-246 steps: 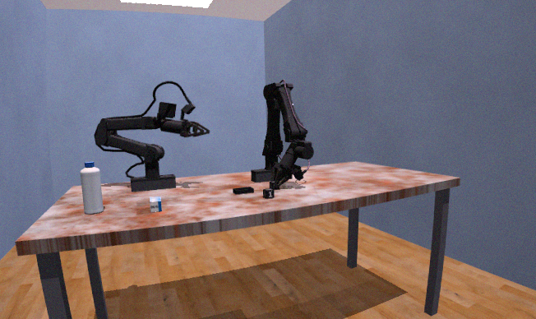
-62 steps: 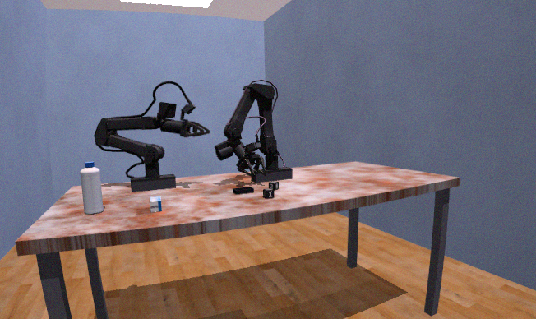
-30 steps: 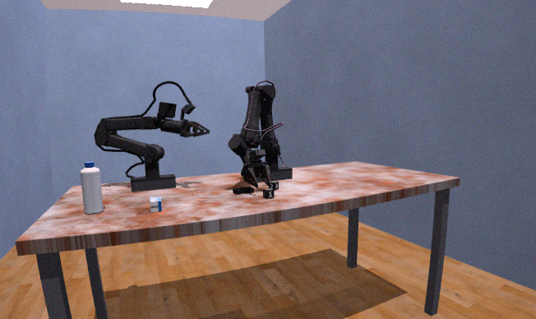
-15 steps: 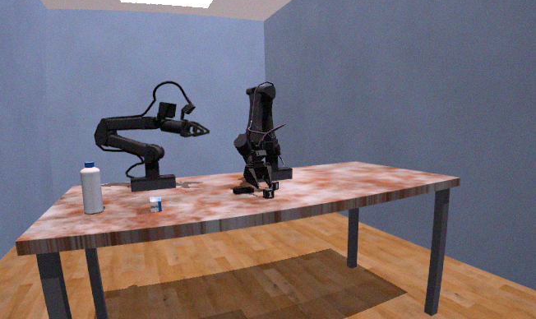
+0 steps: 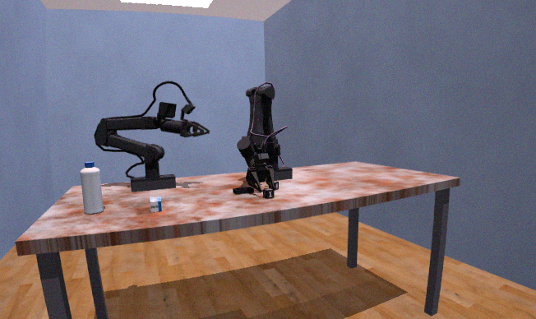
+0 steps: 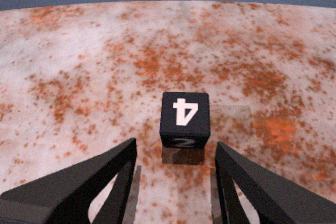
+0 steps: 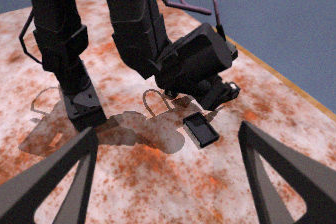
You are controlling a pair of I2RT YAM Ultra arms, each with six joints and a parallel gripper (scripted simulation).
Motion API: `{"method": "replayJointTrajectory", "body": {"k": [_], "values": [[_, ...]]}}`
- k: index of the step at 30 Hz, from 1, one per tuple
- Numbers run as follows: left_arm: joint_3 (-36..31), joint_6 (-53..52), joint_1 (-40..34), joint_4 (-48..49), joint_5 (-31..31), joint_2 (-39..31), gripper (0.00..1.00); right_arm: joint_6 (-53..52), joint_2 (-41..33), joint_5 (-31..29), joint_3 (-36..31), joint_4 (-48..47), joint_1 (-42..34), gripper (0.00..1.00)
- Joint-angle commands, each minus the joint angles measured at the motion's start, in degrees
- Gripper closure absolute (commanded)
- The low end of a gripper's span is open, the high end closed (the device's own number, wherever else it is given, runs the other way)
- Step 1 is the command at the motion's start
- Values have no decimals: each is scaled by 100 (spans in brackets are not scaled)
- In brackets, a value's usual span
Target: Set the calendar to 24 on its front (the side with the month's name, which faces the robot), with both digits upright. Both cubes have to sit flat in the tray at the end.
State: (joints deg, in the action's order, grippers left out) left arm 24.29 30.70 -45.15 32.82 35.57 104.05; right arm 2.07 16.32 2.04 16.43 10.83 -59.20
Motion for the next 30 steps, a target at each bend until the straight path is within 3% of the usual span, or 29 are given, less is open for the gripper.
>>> {"method": "replayJointTrajectory", "body": {"k": [1,20,30], "values": [[199,-131,106,307,-59,112,45,44,-135,69,-76,-47,57,0],[477,-400,424,827,-287,754,45,44,-135,69,-76,-47,57,0],[483,-384,427,842,-246,750,45,44,-135,69,-76,-47,57,0]]}}
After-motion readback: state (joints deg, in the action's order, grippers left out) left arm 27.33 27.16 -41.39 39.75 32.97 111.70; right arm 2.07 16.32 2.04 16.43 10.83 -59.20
